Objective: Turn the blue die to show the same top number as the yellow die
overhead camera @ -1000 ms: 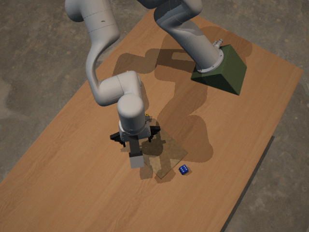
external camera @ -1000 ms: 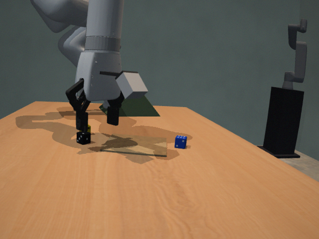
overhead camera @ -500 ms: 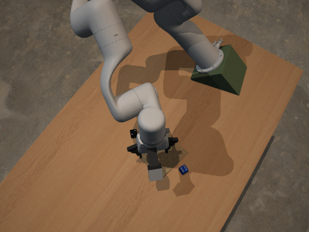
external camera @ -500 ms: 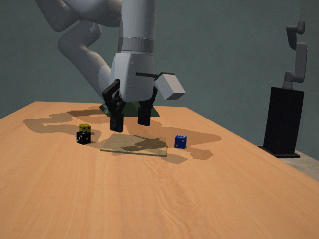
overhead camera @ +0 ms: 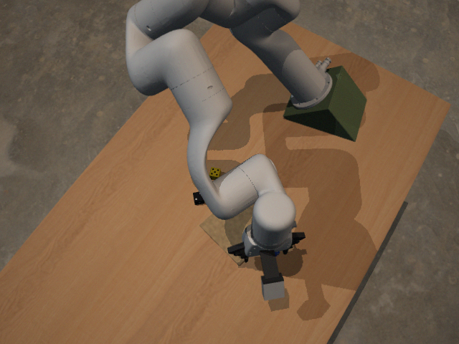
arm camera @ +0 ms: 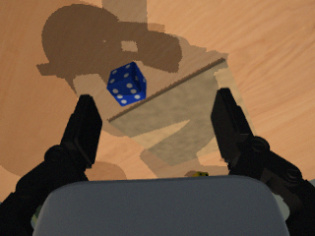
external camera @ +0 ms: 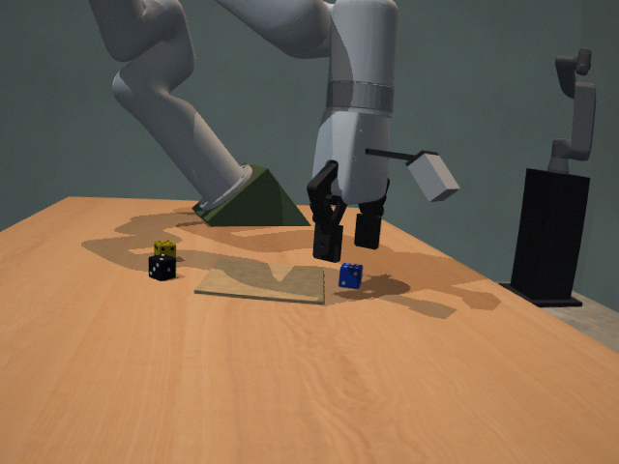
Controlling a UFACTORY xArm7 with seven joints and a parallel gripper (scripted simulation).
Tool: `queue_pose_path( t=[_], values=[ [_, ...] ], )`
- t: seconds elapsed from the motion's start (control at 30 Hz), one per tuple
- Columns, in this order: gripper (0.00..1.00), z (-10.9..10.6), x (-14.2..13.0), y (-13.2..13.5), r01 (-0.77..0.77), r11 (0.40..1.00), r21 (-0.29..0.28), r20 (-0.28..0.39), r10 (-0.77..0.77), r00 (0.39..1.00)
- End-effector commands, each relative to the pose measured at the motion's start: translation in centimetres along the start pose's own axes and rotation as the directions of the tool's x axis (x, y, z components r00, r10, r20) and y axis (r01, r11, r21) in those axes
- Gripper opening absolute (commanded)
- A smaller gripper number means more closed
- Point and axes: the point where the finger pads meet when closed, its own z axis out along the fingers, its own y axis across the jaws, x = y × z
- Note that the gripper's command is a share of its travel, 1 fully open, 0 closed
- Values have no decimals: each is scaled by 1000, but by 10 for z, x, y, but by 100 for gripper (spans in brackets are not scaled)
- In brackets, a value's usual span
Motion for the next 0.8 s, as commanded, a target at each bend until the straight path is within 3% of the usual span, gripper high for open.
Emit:
queue_pose_path(
  t=[0.0, 0.77],
  values=[
    [100, -1, 26, -17, -1, 1000, -2, 2, 1, 1000],
    [100, -1, 34, -25, -1, 1000, -2, 2, 1, 1000]
  ],
)
